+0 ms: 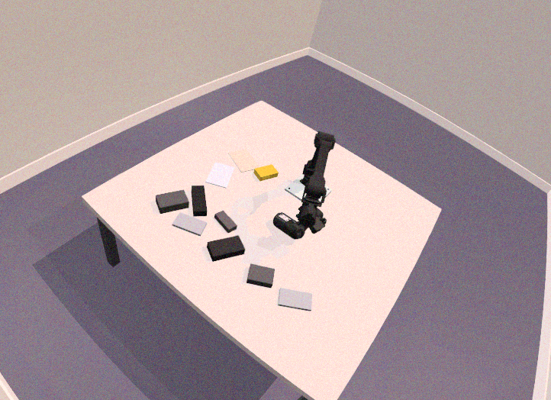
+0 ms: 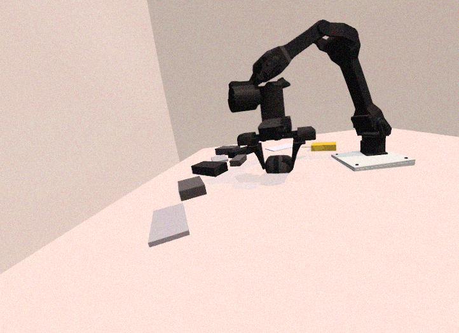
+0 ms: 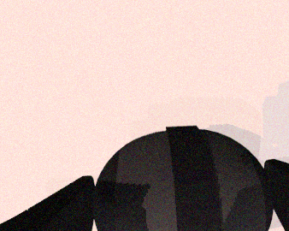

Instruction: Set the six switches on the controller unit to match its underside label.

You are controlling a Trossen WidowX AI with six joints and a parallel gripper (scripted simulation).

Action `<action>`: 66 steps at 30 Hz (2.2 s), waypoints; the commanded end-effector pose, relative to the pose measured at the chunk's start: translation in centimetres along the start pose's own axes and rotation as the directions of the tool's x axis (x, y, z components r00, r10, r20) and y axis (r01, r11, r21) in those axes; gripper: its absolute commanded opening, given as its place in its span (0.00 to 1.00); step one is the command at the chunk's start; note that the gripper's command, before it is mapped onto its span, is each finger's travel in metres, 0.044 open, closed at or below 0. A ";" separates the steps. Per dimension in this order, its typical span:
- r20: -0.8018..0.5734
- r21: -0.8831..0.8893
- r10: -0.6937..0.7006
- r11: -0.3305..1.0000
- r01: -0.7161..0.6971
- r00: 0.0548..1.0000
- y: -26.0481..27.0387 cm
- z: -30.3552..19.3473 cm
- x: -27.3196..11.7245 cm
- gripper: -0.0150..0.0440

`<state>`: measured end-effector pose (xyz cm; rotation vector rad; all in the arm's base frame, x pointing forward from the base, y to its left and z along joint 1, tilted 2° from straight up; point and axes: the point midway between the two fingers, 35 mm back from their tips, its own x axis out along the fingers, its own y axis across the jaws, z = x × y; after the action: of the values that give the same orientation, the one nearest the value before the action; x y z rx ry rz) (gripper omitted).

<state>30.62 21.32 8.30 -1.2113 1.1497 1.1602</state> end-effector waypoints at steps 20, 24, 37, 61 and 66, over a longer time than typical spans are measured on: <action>-0.018 0.010 0.010 1.000 -0.010 1.000 0.1 0.1 2.3 0.83; -0.018 0.010 0.010 1.000 -0.010 1.000 0.1 0.2 2.6 0.83; -0.018 0.010 0.010 1.000 -0.010 1.000 0.1 0.3 3.4 0.83; -0.009 0.003 0.008 1.000 -0.008 1.000 0.0 -4.5 -0.2 1.00; -0.010 0.003 0.008 1.000 -0.008 1.000 0.1 -5.4 -0.9 1.00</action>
<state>30.98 16.61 8.31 -1.2021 1.1710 1.1428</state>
